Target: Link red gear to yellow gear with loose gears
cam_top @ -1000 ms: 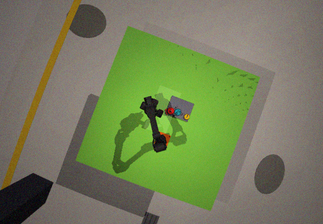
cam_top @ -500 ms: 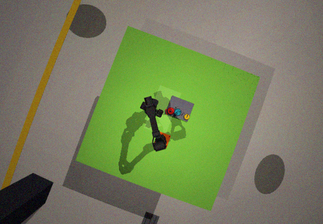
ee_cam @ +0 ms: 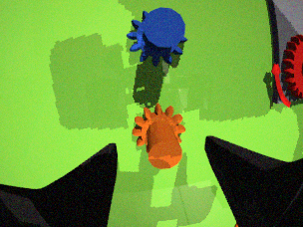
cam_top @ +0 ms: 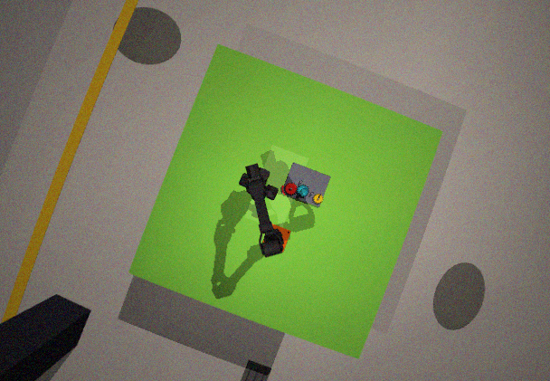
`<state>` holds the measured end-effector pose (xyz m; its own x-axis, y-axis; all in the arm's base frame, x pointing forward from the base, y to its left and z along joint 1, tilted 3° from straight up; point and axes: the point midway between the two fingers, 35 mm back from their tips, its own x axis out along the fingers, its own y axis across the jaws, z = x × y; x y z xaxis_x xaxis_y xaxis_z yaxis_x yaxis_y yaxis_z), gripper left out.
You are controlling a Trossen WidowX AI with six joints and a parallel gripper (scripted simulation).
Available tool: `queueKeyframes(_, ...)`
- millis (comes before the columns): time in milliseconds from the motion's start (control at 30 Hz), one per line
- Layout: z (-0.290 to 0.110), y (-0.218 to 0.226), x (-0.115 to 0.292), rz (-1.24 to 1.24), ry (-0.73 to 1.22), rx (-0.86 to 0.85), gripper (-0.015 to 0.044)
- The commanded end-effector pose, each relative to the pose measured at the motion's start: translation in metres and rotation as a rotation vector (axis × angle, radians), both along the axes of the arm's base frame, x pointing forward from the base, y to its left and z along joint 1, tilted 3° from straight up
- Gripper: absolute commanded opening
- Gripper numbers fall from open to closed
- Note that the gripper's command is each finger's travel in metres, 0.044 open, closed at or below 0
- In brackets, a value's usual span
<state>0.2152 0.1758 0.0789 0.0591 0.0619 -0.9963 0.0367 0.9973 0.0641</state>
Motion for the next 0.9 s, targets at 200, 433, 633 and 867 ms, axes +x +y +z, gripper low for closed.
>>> queueKeyframes(200,-0.001,0.0,0.0,-0.003,0.001,-0.003,0.0066)
queueKeyframes(433,-0.001,0.0,0.0,-0.003,0.001,-0.003,0.0)
queueKeyframes(633,0.003,0.005,0.0,0.052,-0.007,0.015,0.0)
queueKeyframes(867,0.017,0.007,0.002,0.054,-0.007,0.015,0.0)
